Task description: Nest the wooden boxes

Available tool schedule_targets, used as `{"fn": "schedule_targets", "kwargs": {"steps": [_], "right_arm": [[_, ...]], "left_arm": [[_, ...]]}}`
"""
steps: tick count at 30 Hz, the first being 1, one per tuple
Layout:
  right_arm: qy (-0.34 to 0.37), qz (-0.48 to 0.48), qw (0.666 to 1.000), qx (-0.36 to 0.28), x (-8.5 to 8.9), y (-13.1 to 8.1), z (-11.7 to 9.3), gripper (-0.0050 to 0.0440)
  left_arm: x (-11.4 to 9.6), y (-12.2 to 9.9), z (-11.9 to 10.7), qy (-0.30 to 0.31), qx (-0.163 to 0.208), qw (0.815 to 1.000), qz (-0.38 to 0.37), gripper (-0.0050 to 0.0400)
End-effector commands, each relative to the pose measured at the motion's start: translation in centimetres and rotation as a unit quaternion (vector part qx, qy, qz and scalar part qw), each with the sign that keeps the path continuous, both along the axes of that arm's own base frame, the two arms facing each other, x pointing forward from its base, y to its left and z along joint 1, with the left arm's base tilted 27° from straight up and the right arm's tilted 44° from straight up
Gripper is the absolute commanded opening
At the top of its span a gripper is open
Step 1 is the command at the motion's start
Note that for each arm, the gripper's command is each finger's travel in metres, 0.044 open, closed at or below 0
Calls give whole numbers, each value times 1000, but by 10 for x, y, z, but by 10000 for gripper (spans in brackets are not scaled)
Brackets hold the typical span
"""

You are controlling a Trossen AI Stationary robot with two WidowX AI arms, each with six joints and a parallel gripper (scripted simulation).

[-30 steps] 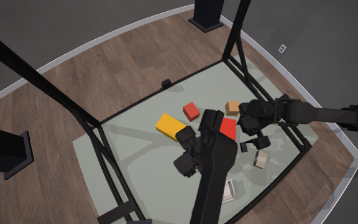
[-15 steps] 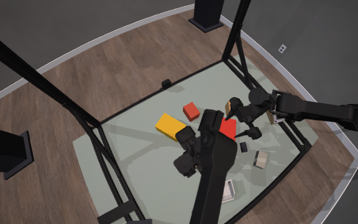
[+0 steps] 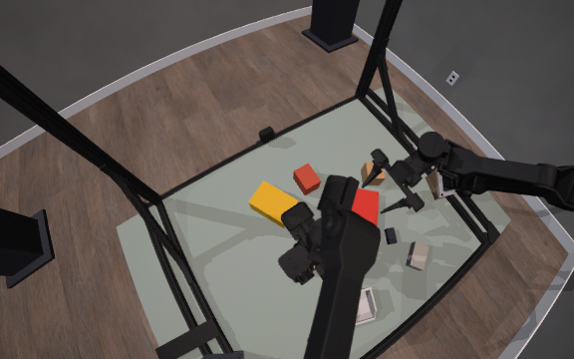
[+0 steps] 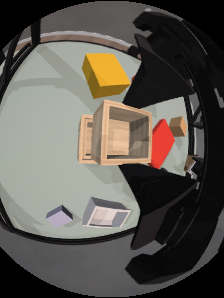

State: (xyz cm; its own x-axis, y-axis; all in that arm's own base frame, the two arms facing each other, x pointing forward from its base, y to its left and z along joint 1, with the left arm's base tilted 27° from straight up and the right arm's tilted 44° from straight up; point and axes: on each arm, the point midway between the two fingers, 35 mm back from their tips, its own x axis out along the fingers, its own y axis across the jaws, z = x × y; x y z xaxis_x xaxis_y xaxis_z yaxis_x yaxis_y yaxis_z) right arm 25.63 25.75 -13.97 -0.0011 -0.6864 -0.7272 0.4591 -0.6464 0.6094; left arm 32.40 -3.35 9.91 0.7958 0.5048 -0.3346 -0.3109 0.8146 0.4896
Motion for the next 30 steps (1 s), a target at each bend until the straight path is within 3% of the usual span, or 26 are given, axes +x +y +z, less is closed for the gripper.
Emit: {"fn": "schedule_targets", "kwargs": {"steps": [1,6,30], "right_arm": [[1,2,1000,-2,0,-1,-1,0],[1,2,1000,-2,0,-1,-1,0],[1,2,1000,-2,0,-13,-14,0]], "left_arm": [[-12,1,-1,-32,1,999,0,400],[-25,2,2,-77,-6,997,3,400],[-25,2,2,-78,-6,997,3,400]]}}
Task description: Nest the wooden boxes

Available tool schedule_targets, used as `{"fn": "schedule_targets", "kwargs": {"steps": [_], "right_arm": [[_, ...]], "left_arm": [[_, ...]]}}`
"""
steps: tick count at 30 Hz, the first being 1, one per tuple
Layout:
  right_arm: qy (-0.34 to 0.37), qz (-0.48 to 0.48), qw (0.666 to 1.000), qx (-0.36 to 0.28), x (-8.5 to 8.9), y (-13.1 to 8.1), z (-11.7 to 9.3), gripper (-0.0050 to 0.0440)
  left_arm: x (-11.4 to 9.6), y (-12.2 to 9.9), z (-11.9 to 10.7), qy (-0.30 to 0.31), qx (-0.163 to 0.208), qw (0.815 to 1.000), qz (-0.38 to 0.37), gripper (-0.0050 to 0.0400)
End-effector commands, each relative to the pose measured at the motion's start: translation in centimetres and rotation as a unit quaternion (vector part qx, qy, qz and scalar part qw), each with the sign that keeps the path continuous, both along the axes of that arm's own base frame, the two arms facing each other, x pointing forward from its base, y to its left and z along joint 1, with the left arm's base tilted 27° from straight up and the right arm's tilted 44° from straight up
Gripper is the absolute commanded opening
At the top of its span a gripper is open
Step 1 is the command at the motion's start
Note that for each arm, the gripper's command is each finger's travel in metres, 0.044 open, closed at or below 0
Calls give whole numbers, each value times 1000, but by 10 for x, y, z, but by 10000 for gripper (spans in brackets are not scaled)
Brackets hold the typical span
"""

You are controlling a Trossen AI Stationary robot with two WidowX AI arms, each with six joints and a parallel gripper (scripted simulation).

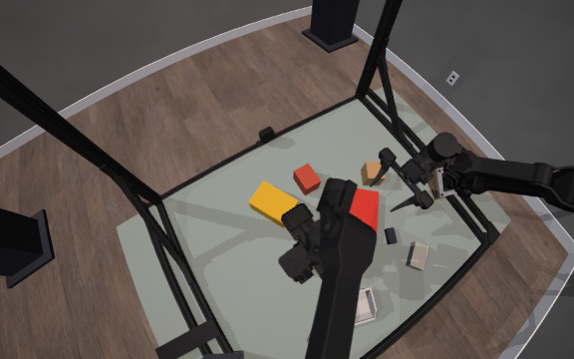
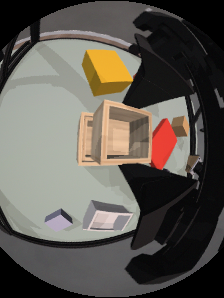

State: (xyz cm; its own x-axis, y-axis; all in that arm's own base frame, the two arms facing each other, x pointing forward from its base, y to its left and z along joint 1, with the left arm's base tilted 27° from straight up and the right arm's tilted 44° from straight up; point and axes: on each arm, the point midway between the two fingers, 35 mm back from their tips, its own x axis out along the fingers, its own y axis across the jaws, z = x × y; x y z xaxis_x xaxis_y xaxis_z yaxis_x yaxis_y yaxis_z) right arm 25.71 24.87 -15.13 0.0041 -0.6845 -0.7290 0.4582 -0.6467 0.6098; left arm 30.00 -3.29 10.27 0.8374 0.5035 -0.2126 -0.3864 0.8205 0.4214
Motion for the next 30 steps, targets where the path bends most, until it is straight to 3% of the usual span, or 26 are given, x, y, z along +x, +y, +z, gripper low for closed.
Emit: {"fn": "schedule_targets", "kwargs": {"steps": [1,30], "right_arm": [[4,1,1000,-4,0,-4,-2,0],[4,1,1000,-4,-2,-20,-15,0]], "left_arm": [[-1,1,-1,1,2,1000,1,400],[-1,1,-1,1,2,1000,1,400]]}}
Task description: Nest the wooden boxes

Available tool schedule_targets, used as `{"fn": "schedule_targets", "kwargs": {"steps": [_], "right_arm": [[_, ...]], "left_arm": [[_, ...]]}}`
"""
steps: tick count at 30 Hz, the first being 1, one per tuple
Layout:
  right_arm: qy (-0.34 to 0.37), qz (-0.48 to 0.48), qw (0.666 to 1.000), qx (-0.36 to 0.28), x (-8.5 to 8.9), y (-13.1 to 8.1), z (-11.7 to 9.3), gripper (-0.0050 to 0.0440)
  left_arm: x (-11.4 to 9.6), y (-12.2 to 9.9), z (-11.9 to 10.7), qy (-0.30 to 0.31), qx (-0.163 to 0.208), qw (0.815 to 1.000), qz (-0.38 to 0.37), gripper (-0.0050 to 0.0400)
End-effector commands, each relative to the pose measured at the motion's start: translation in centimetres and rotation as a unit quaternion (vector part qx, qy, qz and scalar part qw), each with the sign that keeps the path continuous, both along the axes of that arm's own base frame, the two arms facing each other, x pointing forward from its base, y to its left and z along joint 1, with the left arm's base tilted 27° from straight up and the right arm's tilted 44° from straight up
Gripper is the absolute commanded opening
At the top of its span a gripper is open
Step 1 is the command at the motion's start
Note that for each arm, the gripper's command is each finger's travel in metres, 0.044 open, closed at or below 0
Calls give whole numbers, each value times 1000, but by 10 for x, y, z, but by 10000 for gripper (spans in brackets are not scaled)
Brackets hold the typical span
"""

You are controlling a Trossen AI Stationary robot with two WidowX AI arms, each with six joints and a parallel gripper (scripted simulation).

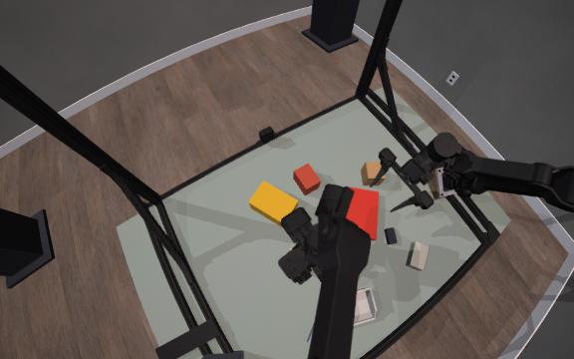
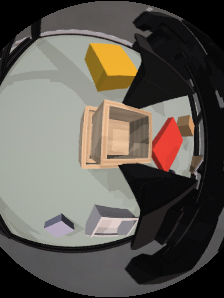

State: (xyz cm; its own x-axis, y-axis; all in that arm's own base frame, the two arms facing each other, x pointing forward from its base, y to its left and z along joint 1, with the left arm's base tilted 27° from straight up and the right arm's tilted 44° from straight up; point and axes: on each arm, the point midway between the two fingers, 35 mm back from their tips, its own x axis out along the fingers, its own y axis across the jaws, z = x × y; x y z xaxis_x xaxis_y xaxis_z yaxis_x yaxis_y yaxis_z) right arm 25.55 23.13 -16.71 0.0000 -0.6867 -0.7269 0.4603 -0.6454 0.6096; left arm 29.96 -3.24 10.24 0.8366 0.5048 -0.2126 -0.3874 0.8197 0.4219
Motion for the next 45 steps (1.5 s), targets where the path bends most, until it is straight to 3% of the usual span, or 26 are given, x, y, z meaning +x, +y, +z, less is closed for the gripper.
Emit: {"fn": "schedule_targets", "kwargs": {"steps": [1,45], "right_arm": [[1,1,1000,-2,0,-4,1,0],[1,1,1000,-2,-1,-7,-7,0]], "left_arm": [[-1,1,-1,1,1,1000,0,400],[-1,1,-1,1,1,1000,0,400]]}}
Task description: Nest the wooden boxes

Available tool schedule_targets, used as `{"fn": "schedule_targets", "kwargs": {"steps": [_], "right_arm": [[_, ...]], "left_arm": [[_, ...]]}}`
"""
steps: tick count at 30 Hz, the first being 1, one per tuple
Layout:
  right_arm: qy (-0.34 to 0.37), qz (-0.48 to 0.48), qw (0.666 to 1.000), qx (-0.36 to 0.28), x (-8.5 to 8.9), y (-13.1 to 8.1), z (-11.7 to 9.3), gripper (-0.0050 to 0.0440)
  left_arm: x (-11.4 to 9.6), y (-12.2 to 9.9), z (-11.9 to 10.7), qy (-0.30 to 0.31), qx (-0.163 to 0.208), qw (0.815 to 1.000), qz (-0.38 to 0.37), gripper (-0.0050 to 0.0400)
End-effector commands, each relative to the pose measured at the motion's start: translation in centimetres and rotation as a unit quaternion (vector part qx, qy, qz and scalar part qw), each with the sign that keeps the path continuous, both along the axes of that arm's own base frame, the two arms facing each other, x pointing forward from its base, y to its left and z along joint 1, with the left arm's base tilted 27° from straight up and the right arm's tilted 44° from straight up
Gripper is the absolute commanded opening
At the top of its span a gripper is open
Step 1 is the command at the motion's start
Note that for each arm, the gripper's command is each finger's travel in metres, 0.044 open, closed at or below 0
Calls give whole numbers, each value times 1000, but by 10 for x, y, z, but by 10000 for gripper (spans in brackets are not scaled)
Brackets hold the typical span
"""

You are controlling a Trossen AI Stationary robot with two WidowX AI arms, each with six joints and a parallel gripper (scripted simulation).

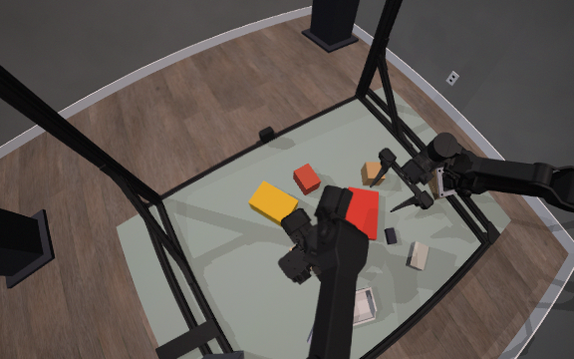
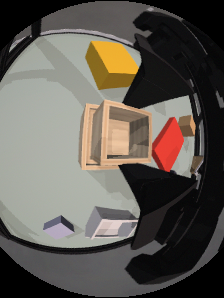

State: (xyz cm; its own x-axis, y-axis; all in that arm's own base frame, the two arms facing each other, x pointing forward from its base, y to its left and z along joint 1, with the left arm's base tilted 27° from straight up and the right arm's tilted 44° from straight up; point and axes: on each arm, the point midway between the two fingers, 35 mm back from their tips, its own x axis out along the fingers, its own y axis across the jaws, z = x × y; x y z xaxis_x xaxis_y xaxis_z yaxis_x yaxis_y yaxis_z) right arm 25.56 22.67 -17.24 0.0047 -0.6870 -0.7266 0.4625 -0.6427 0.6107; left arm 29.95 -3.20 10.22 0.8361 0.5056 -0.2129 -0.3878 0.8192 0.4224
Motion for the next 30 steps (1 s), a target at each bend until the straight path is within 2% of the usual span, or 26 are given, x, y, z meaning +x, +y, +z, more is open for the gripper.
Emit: {"fn": "schedule_targets", "kwargs": {"steps": [1,22,26,28,30], "right_arm": [[2,-1,1000,-2,-1,-3,-1,0],[2,-1,1000,-2,0,-6,-4,0],[0,-3,1000,1,0,-3,-3,96],[0,-3,1000,1,0,-3,-3,96],[0,-3,1000,1,0,-3,-3,144]], "left_arm": [[-1,0,-1,1,1,1000,0,400],[-1,0,-1,1,1,1000,0,400],[-1,0,-1,1,1,1000,0,400],[-1,0,-1,1,1,1000,0,400],[-1,0,-1,1,1,1000,0,400]]}}
